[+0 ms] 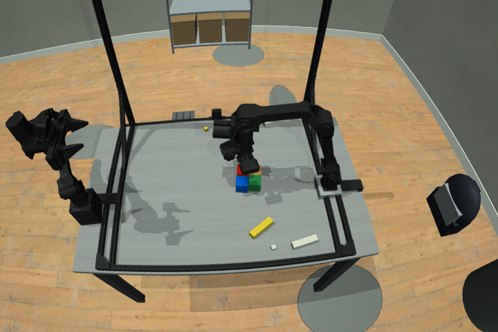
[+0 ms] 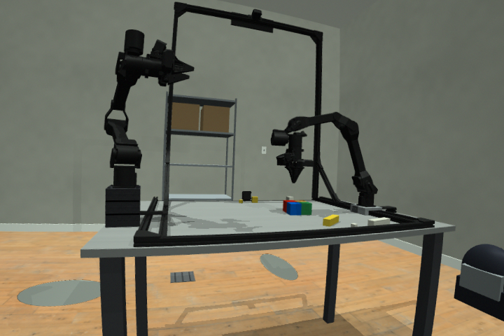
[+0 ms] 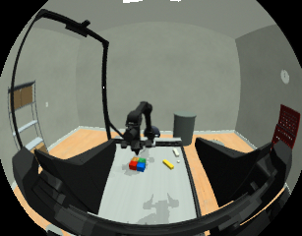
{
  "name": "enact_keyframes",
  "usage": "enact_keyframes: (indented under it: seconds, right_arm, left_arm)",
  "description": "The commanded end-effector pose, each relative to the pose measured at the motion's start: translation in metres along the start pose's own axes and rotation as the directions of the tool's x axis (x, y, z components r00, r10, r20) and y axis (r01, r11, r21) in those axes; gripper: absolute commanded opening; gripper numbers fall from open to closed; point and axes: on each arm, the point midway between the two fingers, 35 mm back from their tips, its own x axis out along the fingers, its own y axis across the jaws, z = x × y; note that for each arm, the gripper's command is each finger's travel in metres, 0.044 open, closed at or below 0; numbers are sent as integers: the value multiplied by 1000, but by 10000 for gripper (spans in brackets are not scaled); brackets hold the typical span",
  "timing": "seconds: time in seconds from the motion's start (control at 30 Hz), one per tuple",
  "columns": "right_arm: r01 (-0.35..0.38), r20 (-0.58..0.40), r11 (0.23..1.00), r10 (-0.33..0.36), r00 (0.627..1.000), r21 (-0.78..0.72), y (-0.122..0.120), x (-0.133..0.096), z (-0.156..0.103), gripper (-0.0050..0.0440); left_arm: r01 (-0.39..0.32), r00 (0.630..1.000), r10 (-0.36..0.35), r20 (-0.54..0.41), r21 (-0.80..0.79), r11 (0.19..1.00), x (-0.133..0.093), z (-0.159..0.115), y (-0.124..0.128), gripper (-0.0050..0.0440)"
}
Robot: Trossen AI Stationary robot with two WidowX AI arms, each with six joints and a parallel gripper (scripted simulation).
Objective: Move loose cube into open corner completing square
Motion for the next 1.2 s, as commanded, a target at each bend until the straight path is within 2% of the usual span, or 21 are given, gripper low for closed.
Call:
enact_keyframes:
  seconds: [0.0, 0.6, 0.67, 0.73, 0.87, 1.17]
  right_arm:
    - [-3, -1, 1000, 3, 1000, 5, 0, 0, 0, 400]
    - [-3, -1, 1000, 3, 1000, 5, 0, 0, 0, 400]
    - [-3, -1, 1000, 3, 1000, 5, 0, 0, 0, 400]
    - [-3, -1, 1000, 3, 1000, 5, 0, 0, 0, 400]
    - [-3, -1, 1000, 3, 1000, 5, 0, 0, 0, 400]
    - [-3, -1, 1000, 3, 1000, 5, 0, 0, 0, 400]
  left_arm:
    - [0, 1000, 1, -2, 155, 988, -4, -11, 2, 0]
    - [0, 1000, 1, -2, 186, 982, -3, -12, 5, 0]
    - [0, 1000, 1, -2, 213, 977, 11, 1, 24, 0]
    - [0, 1000, 1, -2, 254, 967, 33, 18, 56, 0]
    - [0, 1000, 1, -2, 303, 953, 60, 31, 97, 0]
    - [0, 1000, 1, -2, 304, 953, 61, 32, 99, 0]
